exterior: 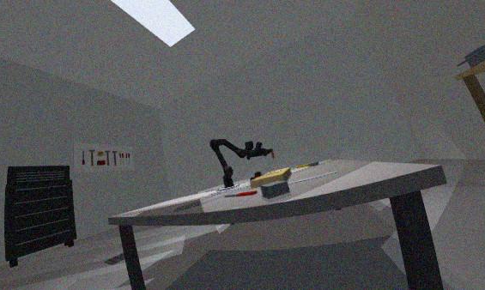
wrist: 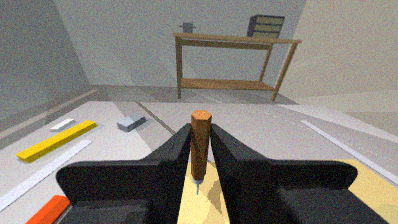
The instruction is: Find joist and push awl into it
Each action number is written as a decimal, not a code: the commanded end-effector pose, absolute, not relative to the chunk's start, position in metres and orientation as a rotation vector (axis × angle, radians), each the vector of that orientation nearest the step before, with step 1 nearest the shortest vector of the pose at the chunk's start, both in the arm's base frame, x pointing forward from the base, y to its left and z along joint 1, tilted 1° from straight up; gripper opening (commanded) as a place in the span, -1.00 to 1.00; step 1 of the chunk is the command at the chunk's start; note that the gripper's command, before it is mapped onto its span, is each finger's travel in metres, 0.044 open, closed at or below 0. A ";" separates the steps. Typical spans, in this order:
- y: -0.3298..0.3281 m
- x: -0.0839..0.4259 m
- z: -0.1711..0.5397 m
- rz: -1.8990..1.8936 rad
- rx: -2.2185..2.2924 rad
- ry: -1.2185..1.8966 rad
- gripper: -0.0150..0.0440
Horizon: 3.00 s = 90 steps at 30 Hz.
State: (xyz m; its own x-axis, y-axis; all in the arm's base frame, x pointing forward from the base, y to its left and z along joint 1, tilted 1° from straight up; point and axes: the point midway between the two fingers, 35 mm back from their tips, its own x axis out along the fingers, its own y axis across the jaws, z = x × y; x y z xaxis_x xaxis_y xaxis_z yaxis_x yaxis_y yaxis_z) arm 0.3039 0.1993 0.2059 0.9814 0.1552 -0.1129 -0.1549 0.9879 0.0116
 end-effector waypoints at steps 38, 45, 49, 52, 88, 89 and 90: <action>0.211 0.300 0.184 0.190 0.016 0.105 -0.49; 0.211 0.300 0.180 0.190 0.016 0.105 -0.49; 0.211 0.300 0.177 0.190 0.016 0.105 -0.49; 0.211 0.300 0.175 0.190 0.016 0.105 -0.49; 0.210 0.299 0.132 0.190 0.016 0.106 -0.49; 0.210 0.299 0.132 0.190 0.016 0.106 -0.49; 0.210 0.299 0.132 0.190 0.016 0.106 -0.49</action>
